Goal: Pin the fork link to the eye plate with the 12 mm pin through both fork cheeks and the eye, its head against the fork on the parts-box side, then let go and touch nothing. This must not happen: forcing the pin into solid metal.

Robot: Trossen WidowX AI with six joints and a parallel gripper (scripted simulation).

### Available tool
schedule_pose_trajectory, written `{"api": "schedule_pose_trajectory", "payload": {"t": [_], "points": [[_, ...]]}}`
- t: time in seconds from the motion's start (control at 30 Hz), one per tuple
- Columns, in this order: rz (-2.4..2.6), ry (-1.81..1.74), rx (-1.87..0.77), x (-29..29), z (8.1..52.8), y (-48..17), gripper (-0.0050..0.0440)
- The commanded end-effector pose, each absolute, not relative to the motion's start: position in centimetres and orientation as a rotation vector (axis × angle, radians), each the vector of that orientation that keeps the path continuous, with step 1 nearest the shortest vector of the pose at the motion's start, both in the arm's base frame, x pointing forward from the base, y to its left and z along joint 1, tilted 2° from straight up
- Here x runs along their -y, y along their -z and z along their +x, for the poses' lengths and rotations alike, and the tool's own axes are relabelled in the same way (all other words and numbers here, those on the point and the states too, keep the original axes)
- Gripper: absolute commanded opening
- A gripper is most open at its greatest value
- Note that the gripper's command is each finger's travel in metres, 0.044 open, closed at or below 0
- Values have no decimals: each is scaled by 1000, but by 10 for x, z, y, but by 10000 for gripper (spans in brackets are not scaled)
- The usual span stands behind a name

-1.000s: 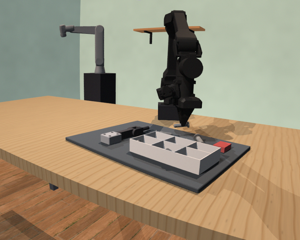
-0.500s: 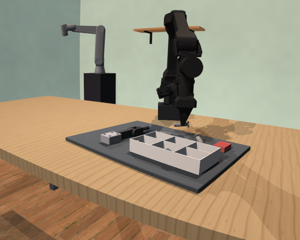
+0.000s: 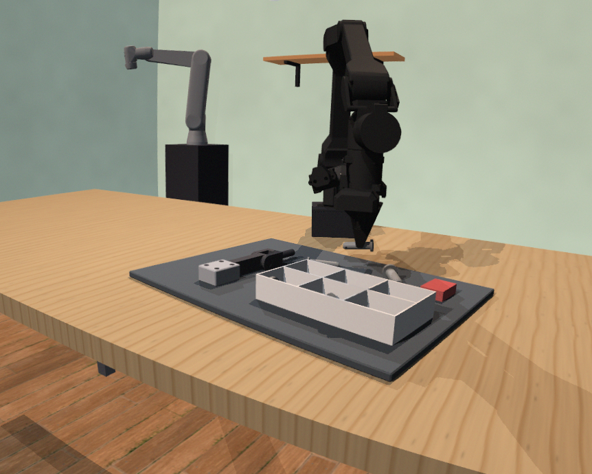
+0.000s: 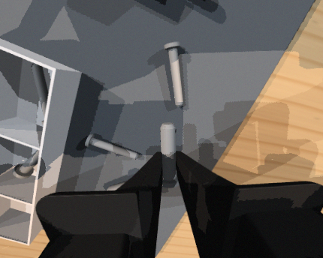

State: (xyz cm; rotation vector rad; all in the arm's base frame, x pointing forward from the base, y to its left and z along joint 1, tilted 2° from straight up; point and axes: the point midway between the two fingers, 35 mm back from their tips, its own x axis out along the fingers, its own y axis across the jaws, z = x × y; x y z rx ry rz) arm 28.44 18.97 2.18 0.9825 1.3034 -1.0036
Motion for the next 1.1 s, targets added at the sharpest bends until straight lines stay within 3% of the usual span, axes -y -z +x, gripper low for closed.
{"api": "schedule_pose_trajectory", "payload": {"t": [0.0, 1.07], "points": [[1017, 1037, -1282, -189, 285, -23, 16], [1302, 1313, -1105, -189, 285, -26, 16]]}}
